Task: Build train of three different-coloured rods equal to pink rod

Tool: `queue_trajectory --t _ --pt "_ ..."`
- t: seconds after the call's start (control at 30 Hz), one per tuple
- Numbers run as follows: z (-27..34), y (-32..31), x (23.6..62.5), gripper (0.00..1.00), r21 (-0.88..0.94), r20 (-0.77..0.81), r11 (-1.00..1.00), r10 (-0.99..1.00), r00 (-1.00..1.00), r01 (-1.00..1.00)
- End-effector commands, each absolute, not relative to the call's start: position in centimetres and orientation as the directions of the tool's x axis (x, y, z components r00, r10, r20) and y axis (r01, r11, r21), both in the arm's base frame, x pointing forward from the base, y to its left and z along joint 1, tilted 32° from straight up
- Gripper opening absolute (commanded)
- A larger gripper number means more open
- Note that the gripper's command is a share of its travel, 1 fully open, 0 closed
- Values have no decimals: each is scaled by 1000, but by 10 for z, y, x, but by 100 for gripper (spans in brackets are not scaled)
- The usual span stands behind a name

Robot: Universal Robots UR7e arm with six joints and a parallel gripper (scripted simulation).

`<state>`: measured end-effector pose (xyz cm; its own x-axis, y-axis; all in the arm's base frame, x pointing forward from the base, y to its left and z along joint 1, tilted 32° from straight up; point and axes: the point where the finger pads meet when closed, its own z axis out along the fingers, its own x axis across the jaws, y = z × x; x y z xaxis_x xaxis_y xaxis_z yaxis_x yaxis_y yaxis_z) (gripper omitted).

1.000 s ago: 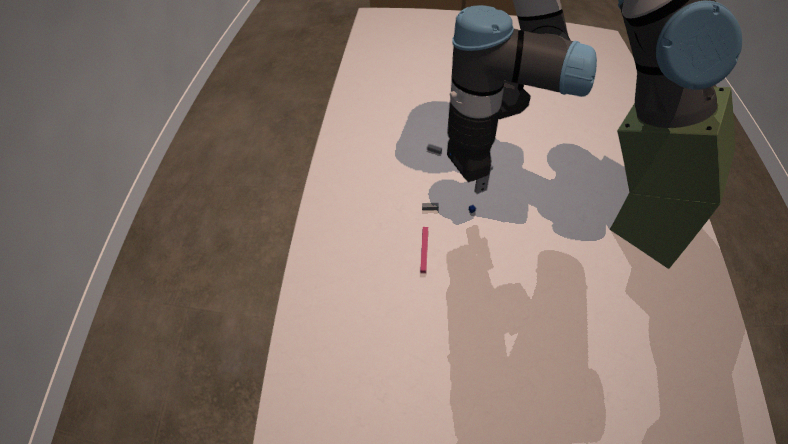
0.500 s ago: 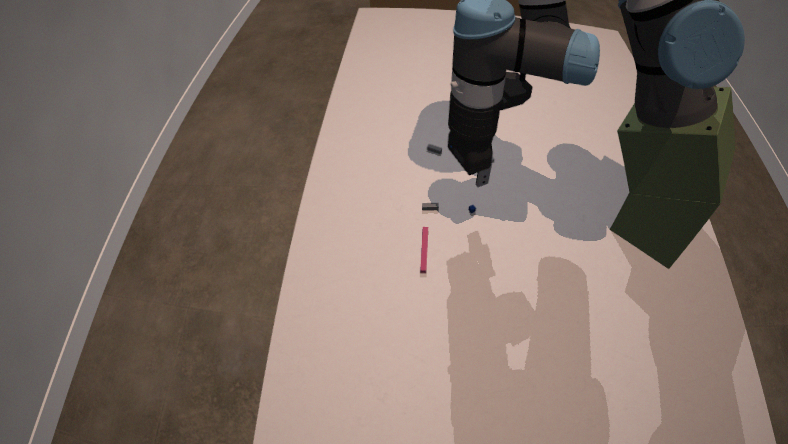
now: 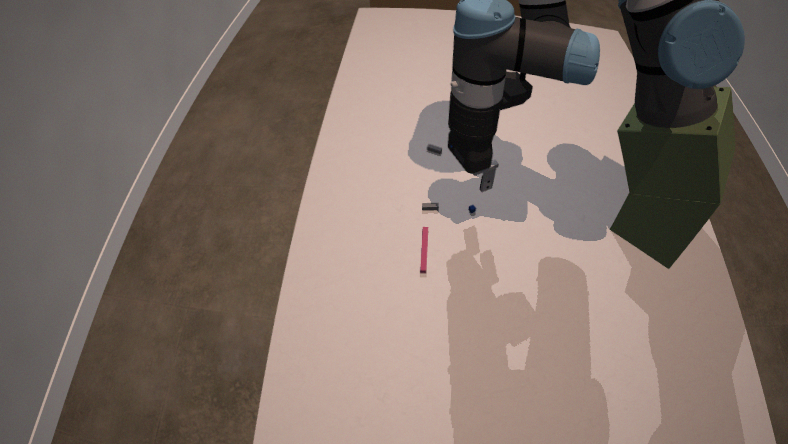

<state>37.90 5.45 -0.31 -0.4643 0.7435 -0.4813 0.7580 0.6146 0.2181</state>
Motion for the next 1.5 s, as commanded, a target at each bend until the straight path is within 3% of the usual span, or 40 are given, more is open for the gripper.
queue_trajectory --t 0.0,0.23,0.67,0.83,0.87,1.47 --pt "-3 55 379 100 219 -482 615 743 -464 758" --pt "-3 55 382 100 226 -478 604 753 -453 765" --pt "10 62 451 100 384 -364 291 920 -146 876" --pt "13 63 459 100 399 -348 252 931 -109 882" --pt "13 63 459 54 399 -348 252 931 -109 882" --pt "13 63 459 54 399 -348 252 931 -109 882"
